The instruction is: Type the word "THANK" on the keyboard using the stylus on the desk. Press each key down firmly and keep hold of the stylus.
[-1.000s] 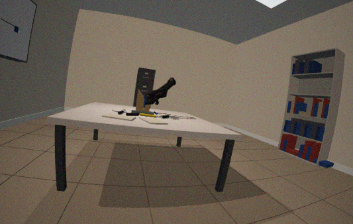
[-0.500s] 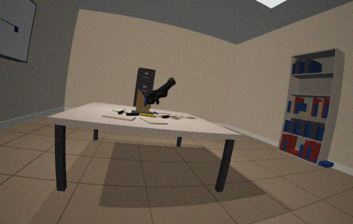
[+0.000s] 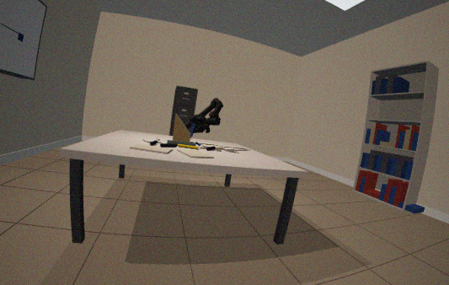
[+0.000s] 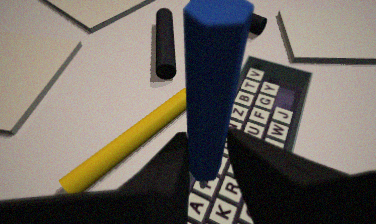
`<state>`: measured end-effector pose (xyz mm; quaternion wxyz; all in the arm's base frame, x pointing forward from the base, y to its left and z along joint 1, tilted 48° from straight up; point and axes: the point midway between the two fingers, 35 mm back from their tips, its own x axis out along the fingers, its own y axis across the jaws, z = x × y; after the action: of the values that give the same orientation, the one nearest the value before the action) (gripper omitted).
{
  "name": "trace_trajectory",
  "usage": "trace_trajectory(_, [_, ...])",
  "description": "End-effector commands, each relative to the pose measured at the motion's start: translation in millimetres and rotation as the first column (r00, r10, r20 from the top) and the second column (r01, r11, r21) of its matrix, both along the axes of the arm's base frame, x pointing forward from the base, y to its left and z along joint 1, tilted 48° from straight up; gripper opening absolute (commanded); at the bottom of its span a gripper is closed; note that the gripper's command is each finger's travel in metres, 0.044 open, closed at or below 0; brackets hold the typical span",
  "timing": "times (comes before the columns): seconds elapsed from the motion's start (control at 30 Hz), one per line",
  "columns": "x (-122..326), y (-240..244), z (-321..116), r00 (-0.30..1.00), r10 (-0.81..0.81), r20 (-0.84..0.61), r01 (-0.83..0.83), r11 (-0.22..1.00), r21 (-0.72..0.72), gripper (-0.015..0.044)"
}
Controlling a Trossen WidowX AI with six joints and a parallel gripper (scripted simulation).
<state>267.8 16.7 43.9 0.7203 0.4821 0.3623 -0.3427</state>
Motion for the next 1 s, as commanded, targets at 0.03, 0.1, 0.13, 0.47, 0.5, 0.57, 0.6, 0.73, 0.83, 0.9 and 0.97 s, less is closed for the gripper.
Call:
trace_trajectory(0.03, [1.1, 4.4, -1.3, 1.0, -0.009, 0.004, 0.009, 1.0, -0.003, 0.0])
trace_trajectory(0.1, [1.7, 9.2, -6.2, 1.0, -0.009, 0.004, 0.009, 1.0, -0.002, 0.0])
trace_trajectory(0.13, [1.9, 12.0, -8.9, 1.0, -0.009, 0.004, 0.009, 1.0, -0.002, 0.0])
trace_trajectory(0.47, [4.5, 15.9, -12.4, 1.0, -0.009, 0.003, 0.009, 1.0, -0.002, 0.0081])
trace_trajectory(0.5, [4.5, 15.9, -12.4, 1.0, -0.009, 0.003, 0.009, 1.0, -0.002, 0.0081])
trace_trajectory(0.57, [4.5, 15.9, -12.4, 1.0, -0.009, 0.003, 0.009, 1.0, -0.002, 0.0081])
trace_trajectory(0.6, [4.5, 15.9, -12.4, 1.0, -0.009, 0.003, 0.009, 1.0, -0.002, 0.0081])
trace_trajectory(0.73, [4.5, 15.9, -12.4, 1.0, -0.009, 0.003, 0.009, 1.0, -0.002, 0.0081])
trace_trajectory(0.83, [4.5, 15.9, -12.4, 1.0, -0.009, 0.003, 0.009, 1.0, -0.002, 0.0081])
trace_trajectory(0.9, [4.5, 15.9, -12.4, 1.0, -0.009, 0.003, 0.009, 1.0, -0.002, 0.0081])
trace_trajectory(0.97, [4.7, 16.2, -12.0, 1.0, -0.009, 0.003, 0.009, 1.0, -0.001, 0.0081])
